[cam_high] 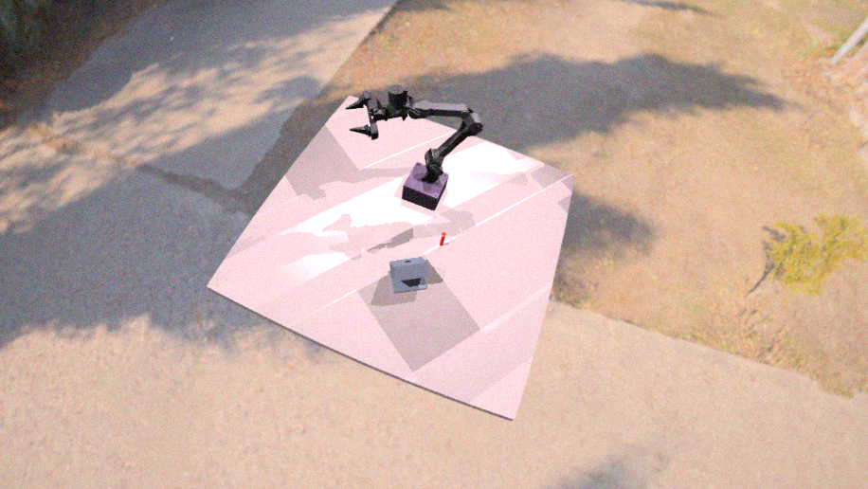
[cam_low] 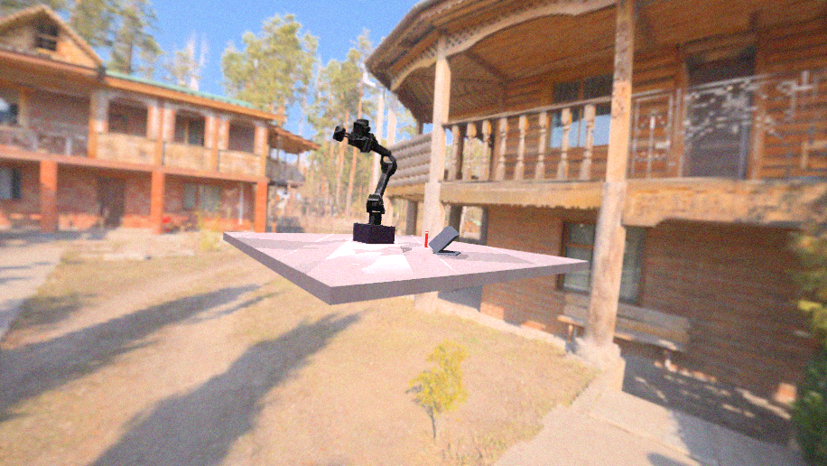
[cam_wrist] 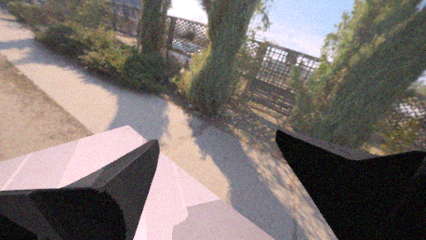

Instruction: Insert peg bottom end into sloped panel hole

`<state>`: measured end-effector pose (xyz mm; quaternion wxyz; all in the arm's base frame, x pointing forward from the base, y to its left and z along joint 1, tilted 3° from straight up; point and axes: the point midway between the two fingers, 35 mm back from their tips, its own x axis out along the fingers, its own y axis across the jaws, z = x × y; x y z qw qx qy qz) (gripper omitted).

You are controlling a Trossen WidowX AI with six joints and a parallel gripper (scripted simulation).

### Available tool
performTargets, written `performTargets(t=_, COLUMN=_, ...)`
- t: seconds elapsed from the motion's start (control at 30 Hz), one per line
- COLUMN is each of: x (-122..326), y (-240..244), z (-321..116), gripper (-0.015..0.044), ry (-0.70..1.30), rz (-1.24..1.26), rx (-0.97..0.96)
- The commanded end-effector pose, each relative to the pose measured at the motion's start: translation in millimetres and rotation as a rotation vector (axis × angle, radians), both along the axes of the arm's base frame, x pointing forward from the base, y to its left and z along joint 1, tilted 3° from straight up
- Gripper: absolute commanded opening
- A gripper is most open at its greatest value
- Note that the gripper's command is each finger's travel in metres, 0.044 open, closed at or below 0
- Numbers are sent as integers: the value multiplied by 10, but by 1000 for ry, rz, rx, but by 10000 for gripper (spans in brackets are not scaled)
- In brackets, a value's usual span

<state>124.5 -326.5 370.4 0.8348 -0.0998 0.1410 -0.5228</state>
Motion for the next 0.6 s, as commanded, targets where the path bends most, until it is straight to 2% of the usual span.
performTargets(t=0.0, x=161, y=18, z=-125, gripper=440, ry=2, rz=50, rx=47)
performTargets(t=0.57, x=860, y=267, z=-609, gripper=440, ry=53, rz=239, rx=234)
